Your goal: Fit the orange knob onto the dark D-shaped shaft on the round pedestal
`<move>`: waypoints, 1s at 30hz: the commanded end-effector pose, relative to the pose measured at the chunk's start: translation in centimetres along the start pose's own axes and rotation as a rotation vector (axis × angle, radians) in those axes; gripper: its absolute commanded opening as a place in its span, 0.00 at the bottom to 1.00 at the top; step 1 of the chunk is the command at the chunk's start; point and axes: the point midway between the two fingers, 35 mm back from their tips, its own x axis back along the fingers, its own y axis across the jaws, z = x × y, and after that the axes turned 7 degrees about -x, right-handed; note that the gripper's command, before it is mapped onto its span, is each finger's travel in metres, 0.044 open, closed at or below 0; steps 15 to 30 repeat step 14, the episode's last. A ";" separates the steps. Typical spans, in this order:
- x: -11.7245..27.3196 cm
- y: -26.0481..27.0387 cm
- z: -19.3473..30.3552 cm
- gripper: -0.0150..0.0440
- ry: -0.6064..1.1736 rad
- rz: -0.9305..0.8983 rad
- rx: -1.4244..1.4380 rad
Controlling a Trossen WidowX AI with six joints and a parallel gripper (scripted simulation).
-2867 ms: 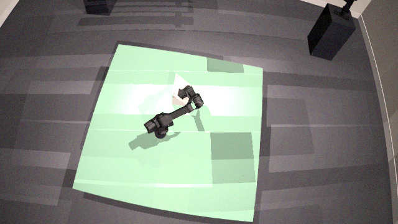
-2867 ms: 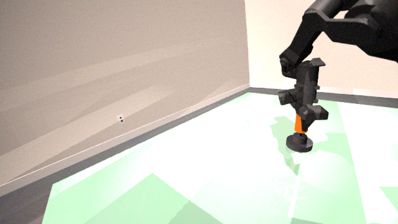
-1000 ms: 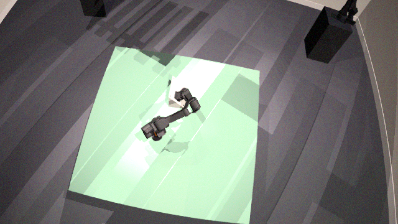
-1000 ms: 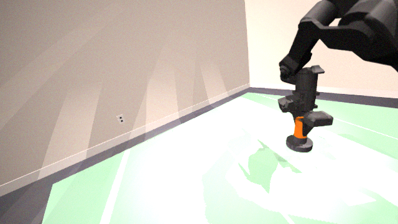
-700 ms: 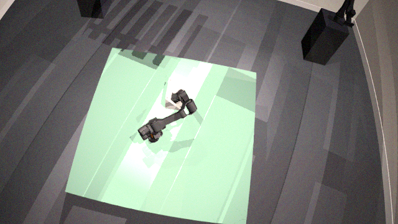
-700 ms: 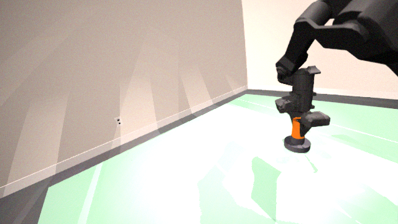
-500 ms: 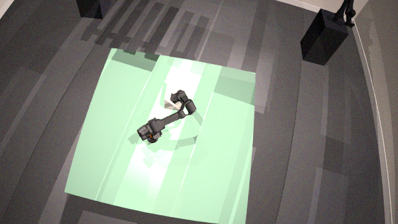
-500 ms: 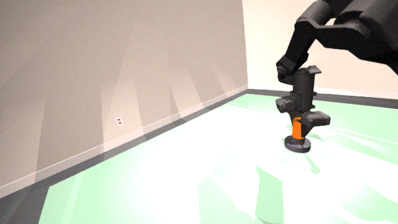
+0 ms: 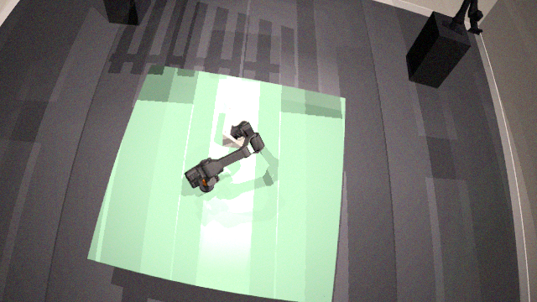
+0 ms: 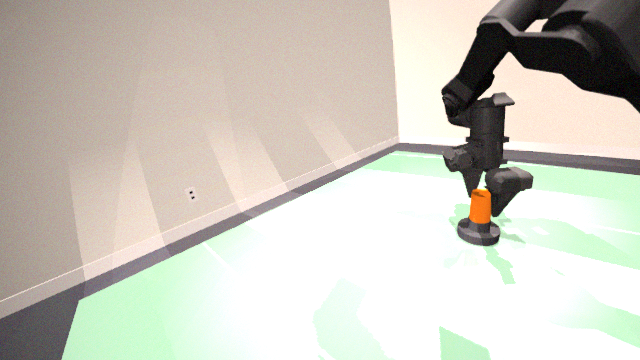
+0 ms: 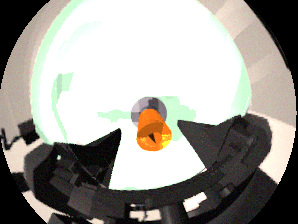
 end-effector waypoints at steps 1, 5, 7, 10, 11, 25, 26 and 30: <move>5.1 -0.4 0.2 1.00 -0.011 0.025 0.001; 7.5 0.0 0.4 1.00 -0.011 0.024 0.001; 7.5 -0.4 0.3 1.00 -0.011 0.024 0.002; 7.5 -0.4 0.2 1.00 -0.011 0.024 0.002; 7.5 -0.4 0.2 1.00 -0.011 0.024 0.002; 7.5 -0.4 0.2 1.00 -0.011 0.024 0.002; 7.5 -0.4 0.2 1.00 -0.011 0.024 0.002; 7.5 -0.4 0.2 1.00 -0.011 0.024 0.002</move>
